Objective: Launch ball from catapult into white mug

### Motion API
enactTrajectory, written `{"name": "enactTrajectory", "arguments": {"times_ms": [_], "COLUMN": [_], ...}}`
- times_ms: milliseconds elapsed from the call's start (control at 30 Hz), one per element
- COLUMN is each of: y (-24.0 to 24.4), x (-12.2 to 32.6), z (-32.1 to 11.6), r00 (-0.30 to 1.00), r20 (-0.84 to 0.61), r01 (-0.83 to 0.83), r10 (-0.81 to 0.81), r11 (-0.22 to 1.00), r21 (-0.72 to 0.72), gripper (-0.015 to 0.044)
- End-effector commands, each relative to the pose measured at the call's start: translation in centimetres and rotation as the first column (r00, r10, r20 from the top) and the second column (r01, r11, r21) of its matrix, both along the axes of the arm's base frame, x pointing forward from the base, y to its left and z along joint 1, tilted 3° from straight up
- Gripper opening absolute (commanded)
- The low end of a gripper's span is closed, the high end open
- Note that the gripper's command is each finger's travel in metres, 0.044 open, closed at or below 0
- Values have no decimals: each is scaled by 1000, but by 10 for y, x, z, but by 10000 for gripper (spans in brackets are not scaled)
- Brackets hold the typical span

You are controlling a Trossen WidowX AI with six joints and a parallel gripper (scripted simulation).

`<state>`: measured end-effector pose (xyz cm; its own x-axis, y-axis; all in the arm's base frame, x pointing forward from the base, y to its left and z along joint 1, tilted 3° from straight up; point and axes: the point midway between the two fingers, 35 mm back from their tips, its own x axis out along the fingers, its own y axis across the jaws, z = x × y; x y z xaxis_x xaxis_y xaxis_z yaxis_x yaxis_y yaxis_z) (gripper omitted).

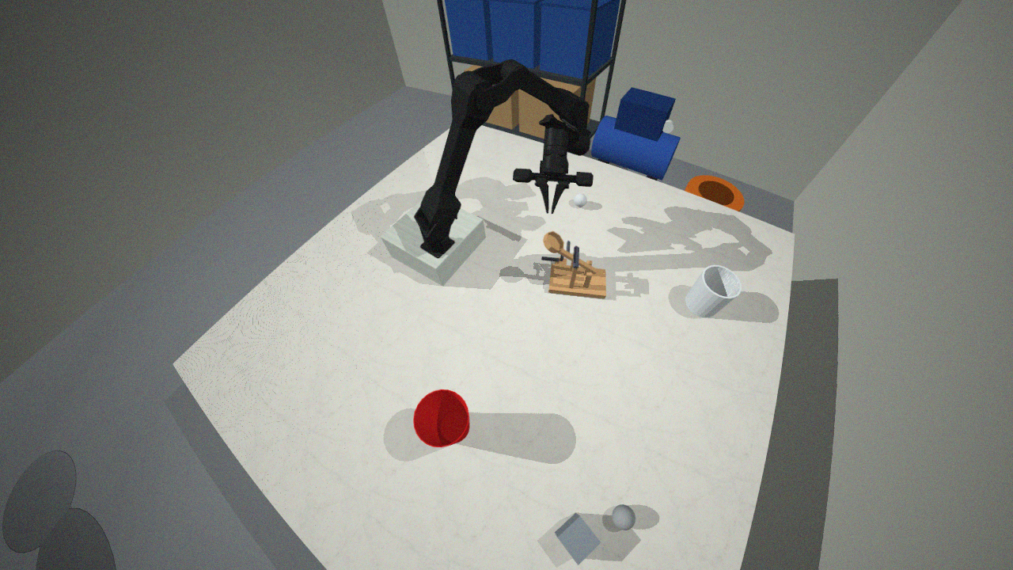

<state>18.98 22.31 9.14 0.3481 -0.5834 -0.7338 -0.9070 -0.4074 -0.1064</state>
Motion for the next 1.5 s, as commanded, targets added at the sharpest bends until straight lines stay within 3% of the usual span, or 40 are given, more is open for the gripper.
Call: {"name": "enactTrajectory", "arguments": {"times_ms": [0,433,900,1467], "y": [-1,21,40,43], "x": [5,51,116,203], "z": [-5,0,20,66], "r00": [999,947,809,601], "r20": [-3,32,-18,-157], "r01": [33,294,474,484], "r10": [-33,-320,-588,-784], "r11": [999,902,633,200], "r21": [10,315,612,852], "gripper": [105,440,440,440]}}
